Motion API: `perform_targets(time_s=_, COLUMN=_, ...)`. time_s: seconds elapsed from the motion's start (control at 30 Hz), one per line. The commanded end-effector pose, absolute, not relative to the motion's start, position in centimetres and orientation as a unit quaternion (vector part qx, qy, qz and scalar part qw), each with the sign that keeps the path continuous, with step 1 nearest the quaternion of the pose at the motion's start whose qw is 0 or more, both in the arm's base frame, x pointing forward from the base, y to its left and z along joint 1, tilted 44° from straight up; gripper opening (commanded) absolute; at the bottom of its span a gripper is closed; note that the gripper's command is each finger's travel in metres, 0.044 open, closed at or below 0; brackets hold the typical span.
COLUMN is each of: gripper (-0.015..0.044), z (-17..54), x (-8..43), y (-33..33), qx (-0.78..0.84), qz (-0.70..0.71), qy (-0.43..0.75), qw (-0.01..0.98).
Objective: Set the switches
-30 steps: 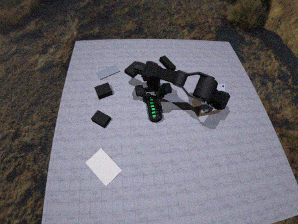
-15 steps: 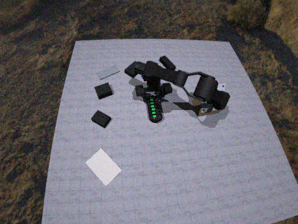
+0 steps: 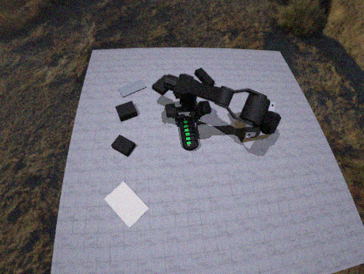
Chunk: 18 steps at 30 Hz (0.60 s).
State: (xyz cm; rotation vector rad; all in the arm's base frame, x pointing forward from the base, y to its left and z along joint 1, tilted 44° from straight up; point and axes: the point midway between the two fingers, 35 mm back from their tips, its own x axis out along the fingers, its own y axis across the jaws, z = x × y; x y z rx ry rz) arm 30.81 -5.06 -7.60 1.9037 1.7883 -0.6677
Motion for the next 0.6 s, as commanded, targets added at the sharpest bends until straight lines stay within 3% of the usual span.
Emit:
perform_targets(time_s=0.0, gripper=0.0336, z=-7.1, x=30.8, y=-5.2, qx=0.689, qz=-0.246, qy=0.645, qw=0.222)
perform_targets(time_s=0.57, gripper=0.0336, z=-5.7, x=30.8, y=-5.5, qx=0.684, qz=-0.259, qy=0.640, qw=0.234)
